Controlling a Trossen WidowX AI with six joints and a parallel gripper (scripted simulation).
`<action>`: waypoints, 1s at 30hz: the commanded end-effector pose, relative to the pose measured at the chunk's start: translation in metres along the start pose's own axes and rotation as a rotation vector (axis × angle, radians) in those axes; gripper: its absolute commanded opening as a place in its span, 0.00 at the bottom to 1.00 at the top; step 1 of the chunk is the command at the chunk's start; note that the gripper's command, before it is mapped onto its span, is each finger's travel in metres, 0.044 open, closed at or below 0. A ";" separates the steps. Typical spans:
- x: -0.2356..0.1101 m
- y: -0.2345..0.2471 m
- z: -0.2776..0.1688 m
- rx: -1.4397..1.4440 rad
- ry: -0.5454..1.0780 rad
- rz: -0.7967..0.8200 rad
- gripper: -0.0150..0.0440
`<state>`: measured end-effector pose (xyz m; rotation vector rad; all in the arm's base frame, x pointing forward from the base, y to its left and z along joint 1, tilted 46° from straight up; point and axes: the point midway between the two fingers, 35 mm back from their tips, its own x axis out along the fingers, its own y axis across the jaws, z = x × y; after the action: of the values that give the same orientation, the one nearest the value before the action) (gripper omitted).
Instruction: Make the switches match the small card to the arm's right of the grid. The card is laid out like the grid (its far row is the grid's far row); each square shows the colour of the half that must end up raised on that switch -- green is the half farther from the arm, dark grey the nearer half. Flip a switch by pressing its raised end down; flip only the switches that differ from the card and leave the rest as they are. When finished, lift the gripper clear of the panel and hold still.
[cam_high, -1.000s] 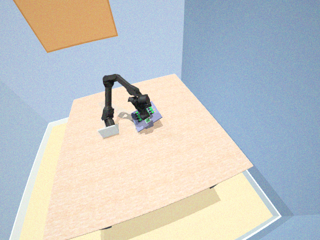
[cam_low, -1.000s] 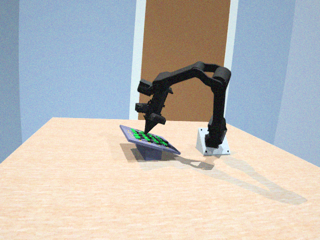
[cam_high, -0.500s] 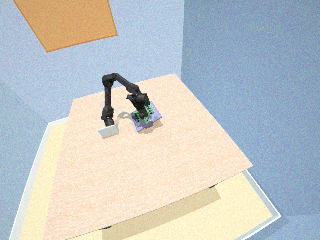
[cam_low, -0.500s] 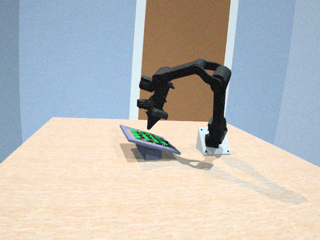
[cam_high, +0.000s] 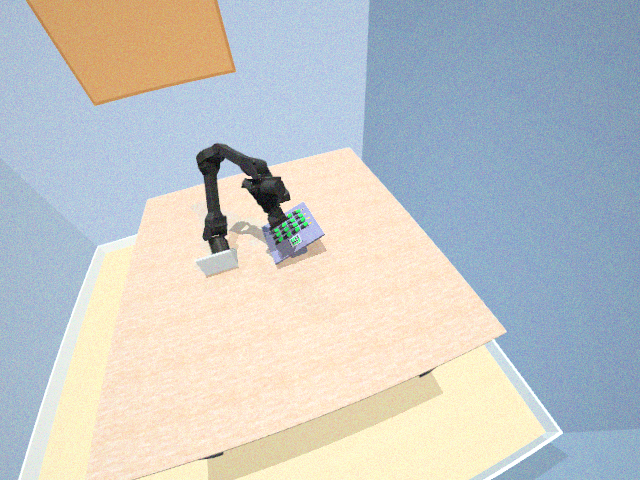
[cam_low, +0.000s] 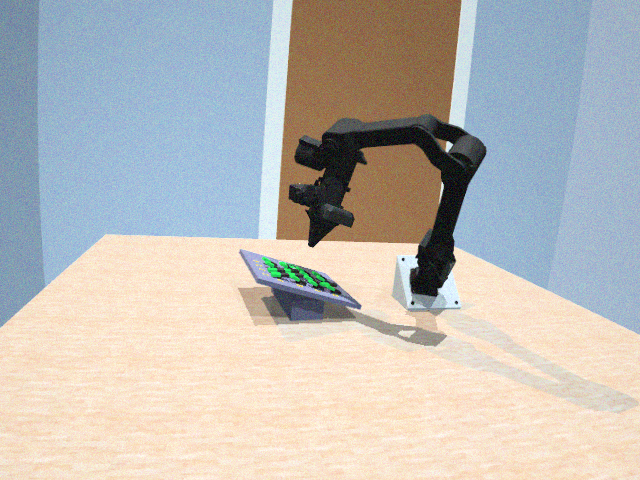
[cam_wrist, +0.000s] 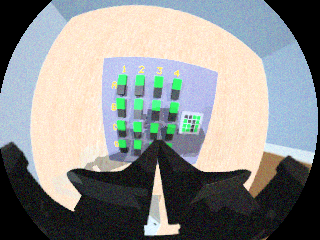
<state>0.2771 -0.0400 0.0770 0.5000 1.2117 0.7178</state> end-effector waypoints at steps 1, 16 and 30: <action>0.027 0.004 -0.003 0.006 0.028 0.011 0.25; 0.046 0.004 -0.003 0.005 0.030 0.012 0.25; 0.054 0.004 -0.003 0.005 0.030 0.013 0.25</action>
<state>0.2820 0.0015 0.0438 0.4983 1.2419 0.7352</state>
